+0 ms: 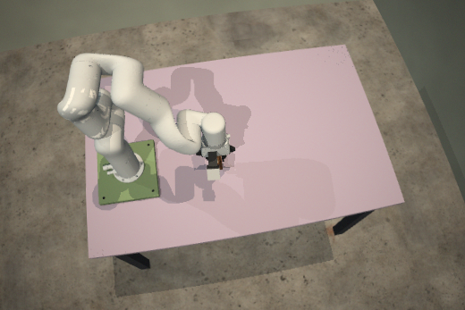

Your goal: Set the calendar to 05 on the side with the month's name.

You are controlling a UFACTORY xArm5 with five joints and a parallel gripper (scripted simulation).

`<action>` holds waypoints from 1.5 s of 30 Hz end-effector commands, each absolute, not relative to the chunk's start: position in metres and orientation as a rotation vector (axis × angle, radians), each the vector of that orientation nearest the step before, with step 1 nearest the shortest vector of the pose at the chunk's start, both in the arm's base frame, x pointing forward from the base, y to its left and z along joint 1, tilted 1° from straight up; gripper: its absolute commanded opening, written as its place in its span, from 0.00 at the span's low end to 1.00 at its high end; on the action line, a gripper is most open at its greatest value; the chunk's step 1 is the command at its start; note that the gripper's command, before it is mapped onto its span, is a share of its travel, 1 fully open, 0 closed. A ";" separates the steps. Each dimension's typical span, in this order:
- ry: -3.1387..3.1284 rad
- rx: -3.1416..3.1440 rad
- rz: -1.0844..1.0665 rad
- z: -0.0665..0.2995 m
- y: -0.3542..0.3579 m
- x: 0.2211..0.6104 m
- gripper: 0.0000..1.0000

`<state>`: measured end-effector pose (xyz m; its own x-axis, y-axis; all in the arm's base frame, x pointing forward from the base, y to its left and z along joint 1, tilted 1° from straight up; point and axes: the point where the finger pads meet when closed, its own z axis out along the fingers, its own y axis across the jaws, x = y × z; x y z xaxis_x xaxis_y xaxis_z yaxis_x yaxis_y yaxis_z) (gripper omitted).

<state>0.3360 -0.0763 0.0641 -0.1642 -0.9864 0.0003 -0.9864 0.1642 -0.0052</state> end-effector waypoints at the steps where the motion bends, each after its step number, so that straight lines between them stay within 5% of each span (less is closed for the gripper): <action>1: 2.394 -2.028 -0.008 0.093 -0.076 0.336 0.47; 13: 2.394 -2.028 -0.008 0.112 -0.076 0.336 0.47; 14: 2.394 -2.028 -0.008 0.112 -0.076 0.336 1.00; 45: 2.394 -2.028 -0.008 0.126 -0.076 0.336 1.00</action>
<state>0.3344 -0.0754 0.1165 -0.1642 -0.9864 0.0001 -0.9864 0.1642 -0.0021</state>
